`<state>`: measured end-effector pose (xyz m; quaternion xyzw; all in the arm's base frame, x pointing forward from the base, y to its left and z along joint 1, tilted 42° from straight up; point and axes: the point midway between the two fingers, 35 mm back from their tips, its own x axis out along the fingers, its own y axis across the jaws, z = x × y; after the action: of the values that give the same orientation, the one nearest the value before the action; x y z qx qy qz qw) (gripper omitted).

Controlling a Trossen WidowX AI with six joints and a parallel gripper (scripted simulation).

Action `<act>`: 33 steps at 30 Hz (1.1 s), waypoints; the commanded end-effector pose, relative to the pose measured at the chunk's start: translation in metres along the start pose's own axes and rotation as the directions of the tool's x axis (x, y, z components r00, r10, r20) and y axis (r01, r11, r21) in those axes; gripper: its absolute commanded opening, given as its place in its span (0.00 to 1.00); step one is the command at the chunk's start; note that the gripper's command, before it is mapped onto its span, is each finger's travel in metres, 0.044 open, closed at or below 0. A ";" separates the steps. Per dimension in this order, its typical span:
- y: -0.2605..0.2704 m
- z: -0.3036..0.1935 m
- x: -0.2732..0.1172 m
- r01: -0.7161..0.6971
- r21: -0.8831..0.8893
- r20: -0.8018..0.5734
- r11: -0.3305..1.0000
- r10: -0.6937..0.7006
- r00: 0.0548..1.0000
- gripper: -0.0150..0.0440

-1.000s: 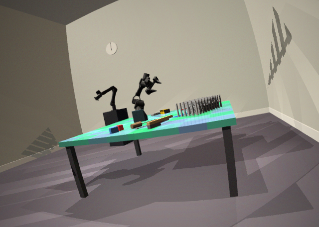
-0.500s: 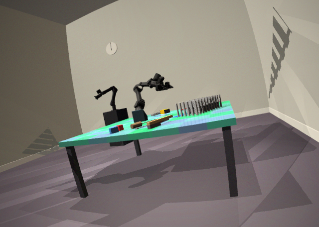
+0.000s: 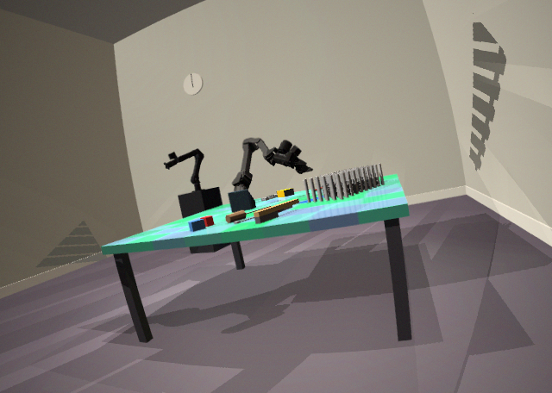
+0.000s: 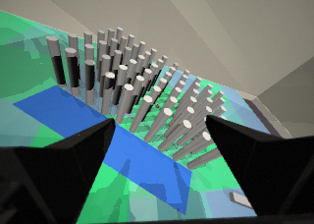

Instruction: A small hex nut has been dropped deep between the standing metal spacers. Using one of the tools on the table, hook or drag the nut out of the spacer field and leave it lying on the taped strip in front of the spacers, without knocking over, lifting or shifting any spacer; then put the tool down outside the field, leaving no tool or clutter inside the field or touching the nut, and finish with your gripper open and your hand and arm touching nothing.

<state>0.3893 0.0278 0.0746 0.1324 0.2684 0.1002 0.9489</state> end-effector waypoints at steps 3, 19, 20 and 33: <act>0.001 -0.004 0.003 0.005 -0.032 0.004 0.999 -0.005 1.000 1.00; 0.001 -0.004 0.003 0.005 -0.032 0.004 0.999 -0.005 1.000 1.00; 0.001 -0.004 0.003 0.005 -0.032 0.004 0.999 -0.005 1.000 1.00; -0.010 -0.004 0.006 0.025 -0.058 -0.011 0.998 -0.026 1.000 1.00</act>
<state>0.3906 0.0292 0.0703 0.1141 0.2650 0.1032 0.9519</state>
